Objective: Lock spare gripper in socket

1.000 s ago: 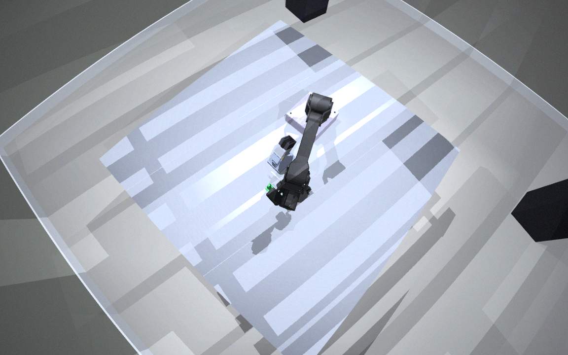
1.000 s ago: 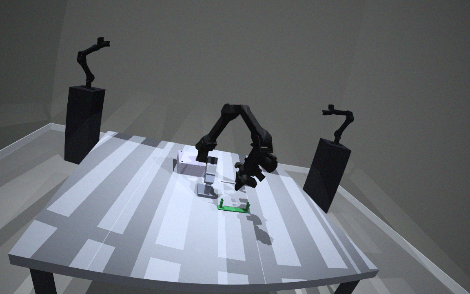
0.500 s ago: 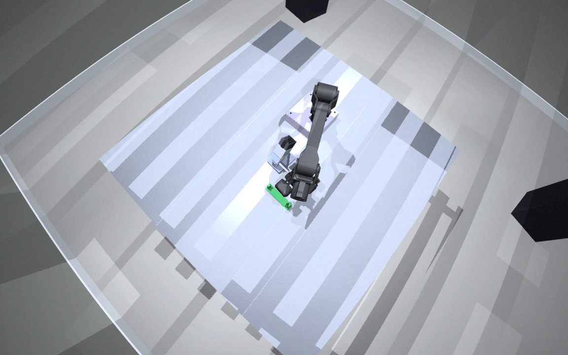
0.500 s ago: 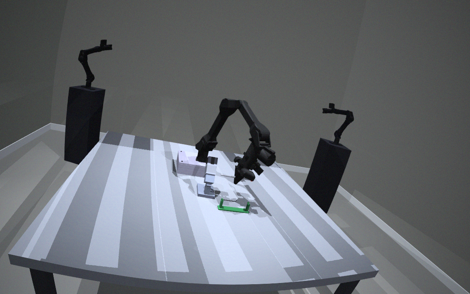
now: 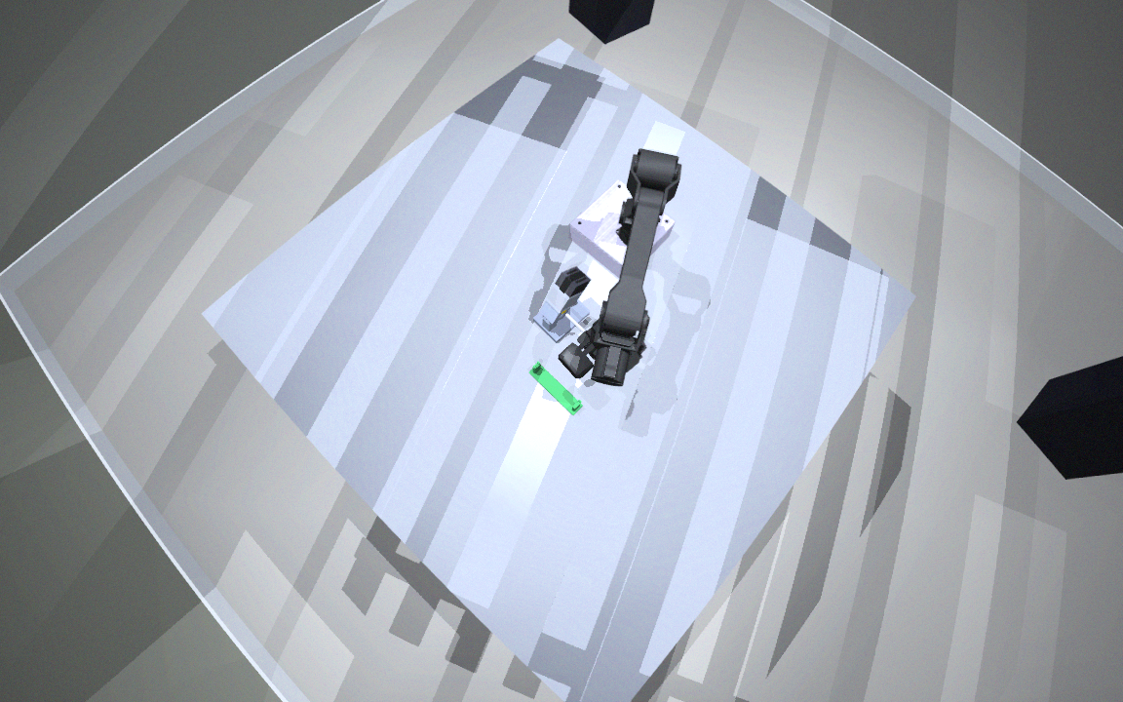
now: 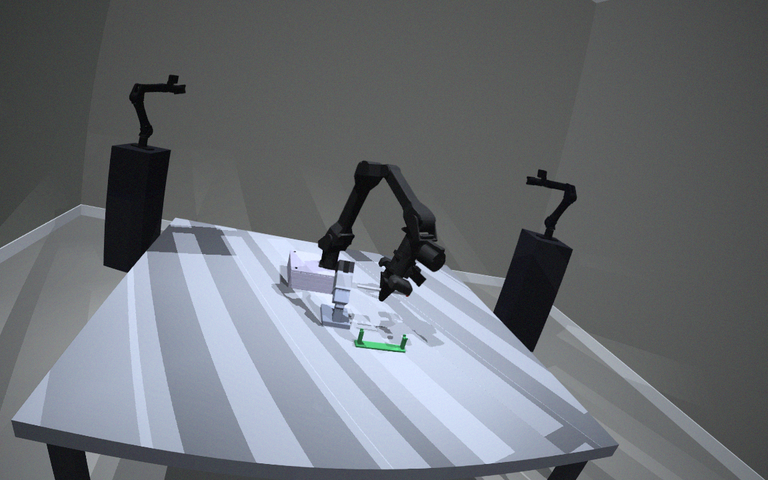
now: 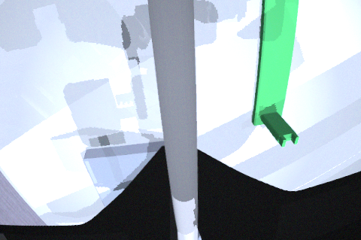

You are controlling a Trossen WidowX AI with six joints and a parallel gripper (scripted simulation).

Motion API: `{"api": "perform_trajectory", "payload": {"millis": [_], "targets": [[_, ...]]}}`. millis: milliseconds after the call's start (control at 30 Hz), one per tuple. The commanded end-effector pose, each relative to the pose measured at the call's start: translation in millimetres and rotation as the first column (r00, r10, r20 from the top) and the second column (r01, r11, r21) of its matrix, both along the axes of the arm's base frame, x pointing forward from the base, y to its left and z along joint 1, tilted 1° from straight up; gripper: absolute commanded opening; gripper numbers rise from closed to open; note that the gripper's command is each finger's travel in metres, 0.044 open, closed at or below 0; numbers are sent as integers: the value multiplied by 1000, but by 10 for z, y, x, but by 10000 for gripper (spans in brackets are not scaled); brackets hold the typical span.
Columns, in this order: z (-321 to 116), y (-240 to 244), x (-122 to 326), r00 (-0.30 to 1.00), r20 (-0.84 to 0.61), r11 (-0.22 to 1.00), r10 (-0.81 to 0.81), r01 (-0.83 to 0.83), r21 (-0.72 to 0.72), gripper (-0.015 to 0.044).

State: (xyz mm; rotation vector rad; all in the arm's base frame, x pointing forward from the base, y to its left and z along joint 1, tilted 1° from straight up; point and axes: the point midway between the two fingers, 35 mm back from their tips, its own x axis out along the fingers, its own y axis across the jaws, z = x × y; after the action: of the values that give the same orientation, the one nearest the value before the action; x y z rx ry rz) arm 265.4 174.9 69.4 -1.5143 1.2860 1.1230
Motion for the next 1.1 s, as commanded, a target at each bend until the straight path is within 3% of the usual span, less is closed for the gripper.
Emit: {"api": "perform_trajectory", "payload": {"millis": [0,300,1067], "targets": [[-157,-7,-17,1000,-10,1000,-5,5,-3,0],[-479,-18,-25,1000,-1,1000,-7,7,-1,0],[-446,-164,-4,1000,-4,1000,-8,8,0,0]]}}
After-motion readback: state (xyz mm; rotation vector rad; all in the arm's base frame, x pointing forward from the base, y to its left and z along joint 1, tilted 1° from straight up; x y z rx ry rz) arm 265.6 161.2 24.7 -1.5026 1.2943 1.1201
